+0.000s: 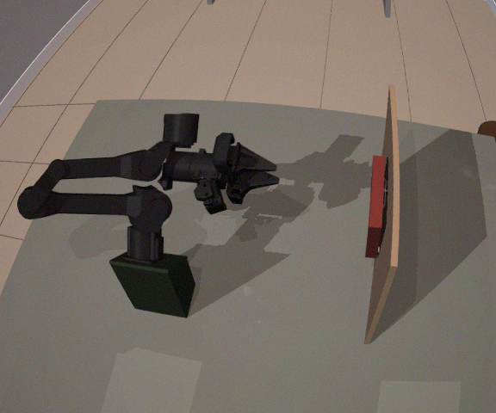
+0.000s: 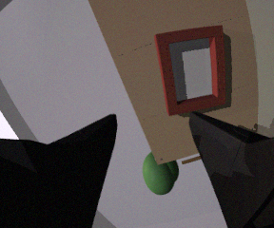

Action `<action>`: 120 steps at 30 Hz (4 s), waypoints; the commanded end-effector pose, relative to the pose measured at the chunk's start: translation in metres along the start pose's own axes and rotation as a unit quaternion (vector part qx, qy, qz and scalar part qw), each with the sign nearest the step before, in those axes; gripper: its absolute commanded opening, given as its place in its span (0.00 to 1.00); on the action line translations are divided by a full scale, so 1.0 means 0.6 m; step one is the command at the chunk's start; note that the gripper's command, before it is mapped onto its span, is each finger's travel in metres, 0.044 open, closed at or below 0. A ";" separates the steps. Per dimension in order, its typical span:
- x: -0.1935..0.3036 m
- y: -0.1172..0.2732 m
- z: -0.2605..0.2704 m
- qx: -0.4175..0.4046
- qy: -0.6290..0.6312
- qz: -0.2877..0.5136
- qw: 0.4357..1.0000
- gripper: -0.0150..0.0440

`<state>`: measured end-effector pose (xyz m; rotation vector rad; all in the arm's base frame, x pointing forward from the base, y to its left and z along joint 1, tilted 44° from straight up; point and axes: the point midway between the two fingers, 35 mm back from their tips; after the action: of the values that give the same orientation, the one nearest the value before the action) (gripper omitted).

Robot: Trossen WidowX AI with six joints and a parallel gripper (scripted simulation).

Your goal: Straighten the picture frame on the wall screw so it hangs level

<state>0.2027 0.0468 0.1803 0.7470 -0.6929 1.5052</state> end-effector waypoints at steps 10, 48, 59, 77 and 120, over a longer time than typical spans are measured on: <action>-0.003 0.000 -0.001 0.000 -0.002 -0.003 1.000 0.69; -0.003 0.000 -0.001 0.000 -0.002 -0.003 1.000 0.69; -0.003 0.000 -0.001 0.000 -0.002 -0.003 1.000 0.69; -0.001 -0.001 -0.001 0.000 0.001 -0.001 1.000 0.69; 0.018 -0.262 -0.066 -0.002 0.085 0.000 0.996 0.69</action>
<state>0.3436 0.0951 0.1657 0.6135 -0.5700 1.5411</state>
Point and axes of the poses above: the point midway between the two fingers, 35 mm back from their tips, its own y axis back along the fingers, its own z axis across the jaws, x = y × z, and after that the axes turned 10 degrees about y, right-handed
